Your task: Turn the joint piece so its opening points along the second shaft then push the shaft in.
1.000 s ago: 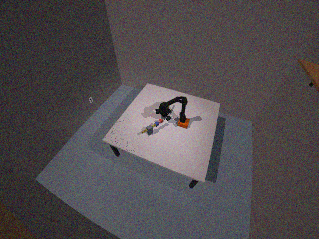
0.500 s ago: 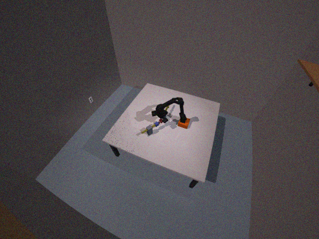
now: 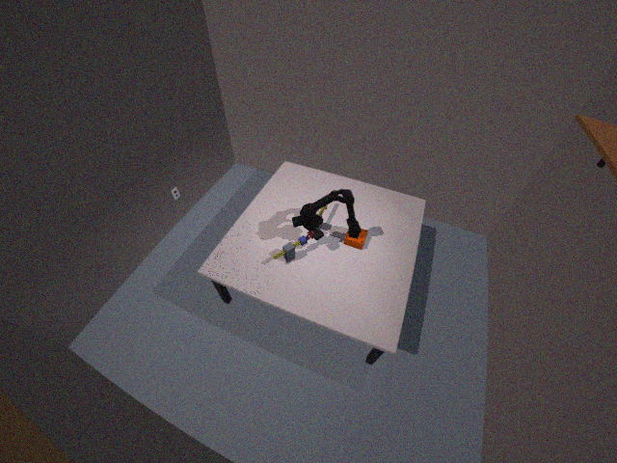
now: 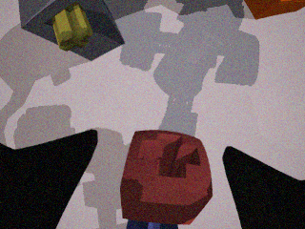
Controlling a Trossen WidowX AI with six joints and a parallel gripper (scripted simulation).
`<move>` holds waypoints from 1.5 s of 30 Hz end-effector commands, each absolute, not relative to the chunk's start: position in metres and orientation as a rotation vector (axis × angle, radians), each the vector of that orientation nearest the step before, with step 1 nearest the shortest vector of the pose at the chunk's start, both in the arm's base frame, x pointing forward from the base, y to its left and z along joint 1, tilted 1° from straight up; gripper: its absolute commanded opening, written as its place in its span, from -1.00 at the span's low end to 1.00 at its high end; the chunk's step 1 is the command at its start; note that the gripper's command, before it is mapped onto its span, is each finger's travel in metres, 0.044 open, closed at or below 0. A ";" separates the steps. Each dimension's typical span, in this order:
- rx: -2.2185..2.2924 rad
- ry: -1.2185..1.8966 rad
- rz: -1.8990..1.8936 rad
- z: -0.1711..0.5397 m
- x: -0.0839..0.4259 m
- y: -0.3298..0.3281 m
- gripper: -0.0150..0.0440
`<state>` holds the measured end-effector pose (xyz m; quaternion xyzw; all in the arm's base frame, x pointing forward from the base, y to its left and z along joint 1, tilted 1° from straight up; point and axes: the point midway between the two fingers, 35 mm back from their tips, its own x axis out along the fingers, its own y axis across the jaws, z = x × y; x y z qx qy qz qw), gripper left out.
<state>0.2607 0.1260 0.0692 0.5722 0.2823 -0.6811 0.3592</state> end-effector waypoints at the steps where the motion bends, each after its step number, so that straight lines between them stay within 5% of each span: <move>1: 1.470 0.728 -1.769 0.060 0.258 0.124 1.00; 7: 1.470 0.728 -1.769 0.053 0.257 0.123 1.00; 17: 1.470 0.728 -1.769 0.053 0.257 0.123 0.12; 45: 1.470 0.728 -1.769 0.053 0.257 0.123 0.12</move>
